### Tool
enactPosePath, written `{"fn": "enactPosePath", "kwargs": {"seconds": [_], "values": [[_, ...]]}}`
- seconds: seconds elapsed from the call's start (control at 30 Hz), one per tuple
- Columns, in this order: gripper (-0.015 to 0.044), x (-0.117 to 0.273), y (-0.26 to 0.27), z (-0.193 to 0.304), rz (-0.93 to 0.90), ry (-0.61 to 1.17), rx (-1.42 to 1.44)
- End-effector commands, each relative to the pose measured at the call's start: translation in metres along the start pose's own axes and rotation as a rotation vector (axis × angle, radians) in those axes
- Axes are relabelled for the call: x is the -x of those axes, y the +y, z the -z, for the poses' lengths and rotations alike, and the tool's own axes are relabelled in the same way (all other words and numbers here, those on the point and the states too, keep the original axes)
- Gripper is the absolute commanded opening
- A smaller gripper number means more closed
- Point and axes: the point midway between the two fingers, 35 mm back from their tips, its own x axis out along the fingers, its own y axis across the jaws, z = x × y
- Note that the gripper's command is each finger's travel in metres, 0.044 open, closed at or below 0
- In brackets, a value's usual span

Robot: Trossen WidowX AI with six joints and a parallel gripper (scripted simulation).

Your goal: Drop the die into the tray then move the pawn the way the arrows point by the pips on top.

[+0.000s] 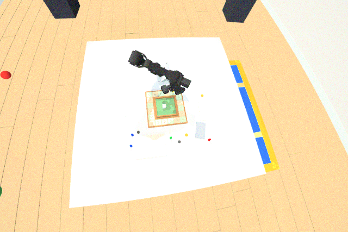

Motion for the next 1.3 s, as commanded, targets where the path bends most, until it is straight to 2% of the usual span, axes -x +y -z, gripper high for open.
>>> {"fn": "enactPosePath", "kwargs": {"seconds": [0.0, 0.43, 0.77, 0.9, 1.0, 1.13, 1.27], "values": [[0.0000, -0.005, -0.001, 0.001, 0.004, -0.003, 0.006], [0.0000, -0.021, -0.001, 0.001, 0.005, -0.003, 0.006], [0.0262, -0.014, 0.000, -0.001, -0.001, -0.005, -0.001], [0.0368, 0.030, 0.001, -0.001, 0.002, -0.003, 0.007], [0.0440, 0.033, 0.001, -0.001, 0.002, -0.003, 0.007], [0.0440, 0.042, -0.005, -0.001, 0.003, -0.003, -0.031], [0.0440, 0.097, -0.048, 0.007, 0.004, -0.001, -0.251]]}}
